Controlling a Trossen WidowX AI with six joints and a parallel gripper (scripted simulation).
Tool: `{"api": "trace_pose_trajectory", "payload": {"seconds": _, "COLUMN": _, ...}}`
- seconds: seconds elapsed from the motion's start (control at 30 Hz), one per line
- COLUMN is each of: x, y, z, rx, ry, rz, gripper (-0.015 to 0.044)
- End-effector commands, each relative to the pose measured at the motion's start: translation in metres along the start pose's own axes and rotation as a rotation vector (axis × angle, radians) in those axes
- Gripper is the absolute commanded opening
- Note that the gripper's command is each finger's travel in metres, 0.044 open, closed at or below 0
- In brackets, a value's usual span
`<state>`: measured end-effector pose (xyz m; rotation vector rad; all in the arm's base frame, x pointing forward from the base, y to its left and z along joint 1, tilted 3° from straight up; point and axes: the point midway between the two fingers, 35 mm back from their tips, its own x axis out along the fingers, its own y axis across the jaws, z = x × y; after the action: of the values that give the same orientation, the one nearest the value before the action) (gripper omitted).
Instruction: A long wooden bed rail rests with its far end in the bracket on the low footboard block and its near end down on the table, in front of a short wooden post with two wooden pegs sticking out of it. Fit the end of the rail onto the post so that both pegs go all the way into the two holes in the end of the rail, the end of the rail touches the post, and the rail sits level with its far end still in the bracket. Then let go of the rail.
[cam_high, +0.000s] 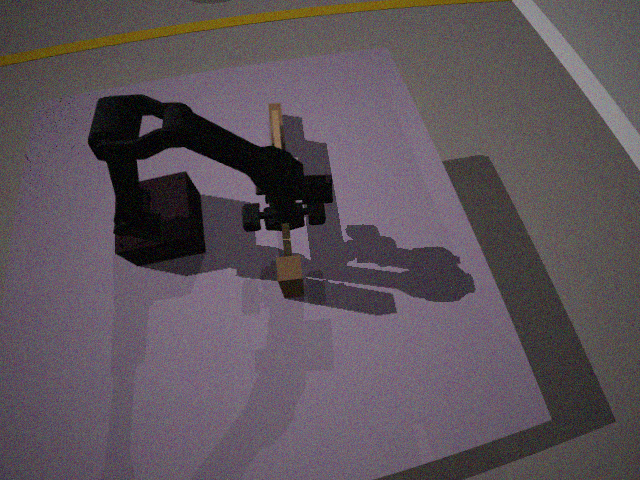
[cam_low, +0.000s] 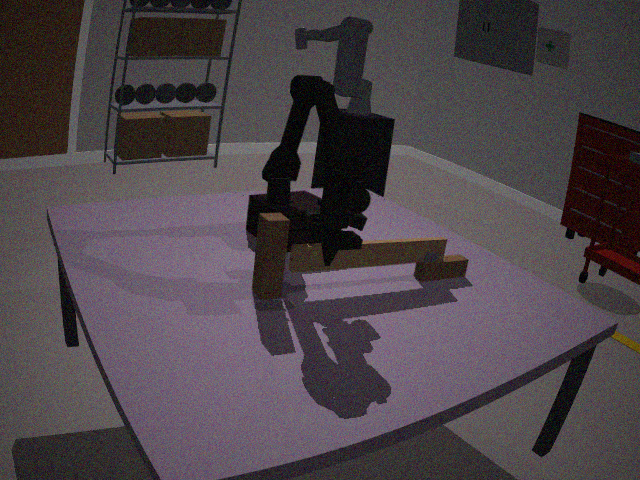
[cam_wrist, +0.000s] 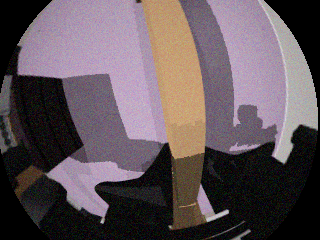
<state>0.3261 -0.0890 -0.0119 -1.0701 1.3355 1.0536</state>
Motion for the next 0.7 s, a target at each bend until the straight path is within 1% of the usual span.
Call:
{"api": "trace_pose_trajectory", "payload": {"seconds": 0.0, "x": -0.0049, "y": -0.0027, "z": -0.0017, "rx": -0.004, "ry": 0.001, "rz": -0.013, "gripper": 0.0}}
{"api": "trace_pose_trajectory", "payload": {"seconds": 0.67, "x": -0.0066, "y": -0.0043, "z": -0.0076, "rx": -0.004, "ry": 0.001, "rz": -0.013, "gripper": 0.0}}
